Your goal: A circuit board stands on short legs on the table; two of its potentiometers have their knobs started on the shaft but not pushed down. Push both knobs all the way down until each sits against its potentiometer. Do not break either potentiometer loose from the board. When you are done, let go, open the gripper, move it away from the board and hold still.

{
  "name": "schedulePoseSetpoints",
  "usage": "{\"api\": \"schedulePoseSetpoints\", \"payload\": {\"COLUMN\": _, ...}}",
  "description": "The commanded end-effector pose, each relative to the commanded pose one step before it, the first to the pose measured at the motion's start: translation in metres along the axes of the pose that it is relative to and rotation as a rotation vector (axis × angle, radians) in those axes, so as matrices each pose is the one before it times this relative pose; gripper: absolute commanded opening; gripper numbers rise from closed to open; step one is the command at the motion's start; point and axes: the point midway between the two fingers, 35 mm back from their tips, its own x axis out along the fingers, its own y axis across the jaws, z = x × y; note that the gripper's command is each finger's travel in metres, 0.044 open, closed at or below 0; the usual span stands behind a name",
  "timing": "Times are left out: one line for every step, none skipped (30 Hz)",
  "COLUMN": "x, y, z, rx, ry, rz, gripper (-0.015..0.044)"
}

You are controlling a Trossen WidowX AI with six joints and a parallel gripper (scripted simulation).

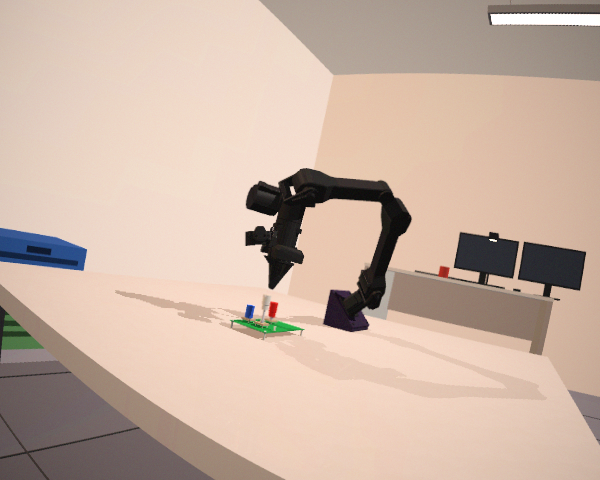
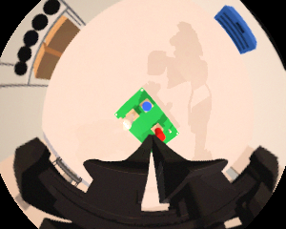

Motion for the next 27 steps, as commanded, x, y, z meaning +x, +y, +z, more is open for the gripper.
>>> {"api": "schedulePoseSetpoints", "payload": {"x": -0.00146, "y": 0.00677, "z": 0.00365, "rx": 0.1611, "ry": 0.01424, "rz": 0.00542, "gripper": 0.0}}
{"api": "schedulePoseSetpoints", "payload": {"x": -0.0006, "y": 0.00161, "z": 0.00038, "rx": 0.0345, "ry": 0.00191, "rz": 0.00038, "gripper": 0.0}}
{"api": "schedulePoseSetpoints", "payload": {"x": -0.0006, "y": 0.00163, "z": 0.00034, "rx": 0.0344, "ry": 0.00193, "rz": 0.00033, "gripper": 0.0}}
{"api": "schedulePoseSetpoints", "payload": {"x": -0.00059, "y": 0.00163, "z": 0.00027, "rx": 0.0344, "ry": 0.00194, "rz": 0.00026, "gripper": 0.0}}
{"api": "schedulePoseSetpoints", "payload": {"x": -0.00059, "y": 0.00163, "z": 0.00019, "rx": 0.0344, "ry": 0.00195, "rz": 0.00019, "gripper": 0.0}}
{"api": "schedulePoseSetpoints", "payload": {"x": -0.00058, "y": 0.00163, "z": 0.00012, "rx": 0.0344, "ry": 0.00195, "rz": 0.00012, "gripper": 0.0}}
{"api": "schedulePoseSetpoints", "payload": {"x": -0.00057, "y": 0.00162, "z": 0.00005, "rx": 0.0344, "ry": 0.00196, "rz": 0.00005, "gripper": 0.0}}
{"api": "schedulePoseSetpoints", "payload": {"x": -0.00056, "y": 0.00161, "z": -0.00002, "rx": 0.0344, "ry": 0.00196, "rz": -0.00002, "gripper": 0.0}}
{"api": "schedulePoseSetpoints", "payload": {"x": -0.00056, "y": 0.0016, "z": -0.00009, "rx": 0.0344, "ry": 0.00196, "rz": -0.00009, "gripper": 0.0}}
{"api": "schedulePoseSetpoints", "payload": {"x": -0.00055, "y": 0.00158, "z": -0.00015, "rx": 0.0344, "ry": 0.00195, "rz": -0.00016, "gripper": 0.0}}
{"api": "schedulePoseSetpoints", "payload": {"x": -0.00054, "y": 0.00157, "z": -0.00022, "rx": 0.0344, "ry": 0.00194, "rz": -0.00023, "gripper": 0.0}}
{"api": "schedulePoseSetpoints", "payload": {"x": -0.00053, "y": 0.00154, "z": -0.00029, "rx": 0.0344, "ry": 0.00194, "rz": -0.00029, "gripper": 0.0}}
{"api": "schedulePoseSetpoints", "payload": {"x": -0.00052, "y": 0.00152, "z": -0.00035, "rx": 0.0344, "ry": 0.00192, "rz": -0.00036, "gripper": 0.0}}
{"api": "schedulePoseSetpoints", "payload": {"x": -0.00052, "y": 0.00149, "z": -0.00041, "rx": 0.0344, "ry": 0.00191, "rz": -0.00043, "gripper": 0.0}}
{"api": "schedulePoseSetpoints", "payload": {"x": -0.00051, "y": 0.00146, "z": -0.00048, "rx": 0.0344, "ry": 0.00189, "rz": -0.0005, "gripper": 0.0}}
{"api": "schedulePoseSetpoints", "payload": {"x": -0.0005, "y": 0.00143, "z": -0.00054, "rx": 0.0344, "ry": 0.00187, "rz": -0.00057, "gripper": 0.0}}
{"api": "schedulePoseSetpoints", "payload": {"x": -0.00049, "y": 0.0014, "z": -0.00059, "rx": 0.0344, "ry": 0.00185, "rz": -0.00063, "gripper": 0.0}}
{"api": "schedulePoseSetpoints", "payload": {"x": -0.00048, "y": 0.00136, "z": -0.00065, "rx": 0.0344, "ry": 0.00183, "rz": -0.0007, "gripper": 0.0}}
{"api": "schedulePoseSetpoints", "payload": {"x": -0.00047, "y": 0.00132, "z": -0.0007, "rx": 0.0344, "ry": 0.0018, "rz": -0.00076, "gripper": 0.0}}
{"api": "schedulePoseSetpoints", "payload": {"x": -0.00047, "y": 0.00128, "z": -0.00076, "rx": 0.0345, "ry": 0.00177, "rz": -0.00083, "gripper": 0.0}}
{"api": "schedulePoseSetpoints", "payload": {"x": -0.00046, "y": 0.00124, "z": -0.00081, "rx": 0.0345, "ry": 0.00174, "rz": -0.00089, "gripper": 0.0}}
{"api": "schedulePoseSetpoints", "payload": {"x": -0.00037, "y": 0.00098, "z": -0.0007, "rx": 0.0284, "ry": 0.00141, "rz": -0.00078, "gripper": 0.0}}
{"api": "schedulePoseSetpoints", "payload": {"x": -0.00022, "y": 0.00057, "z": -0.00044, "rx": 0.0171, "ry": 0.00084, "rz": -0.00049, "gripper": 0.0}}
{"api": "schedulePoseSetpoints", "payload": {"x": -0.00007, "y": 0.00019, "z": -0.00015, "rx": 0.0057, "ry": 0.00028, "rz": -0.00017, "gripper": 0.0}}
{"api": "schedulePoseSetpoints", "payload": {"x": 0.0, "y": 0.0, "z": 0.0, "rx": 0.0, "ry": 0.0, "rz": 0.0, "gripper": 0.0}}
{"api": "schedulePoseSetpoints", "payload": {"x": 0.0, "y": 0.0, "z": 0.0, "rx": 0.0, "ry": 0.0, "rz": 0.0, "gripper": 0.0}}
{"api": "schedulePoseSetpoints", "payload": {"x": 0.0, "y": 0.0, "z": 0.0, "rx": 0.0, "ry": 0.0, "rz": 0.0, "gripper": 0.0}}
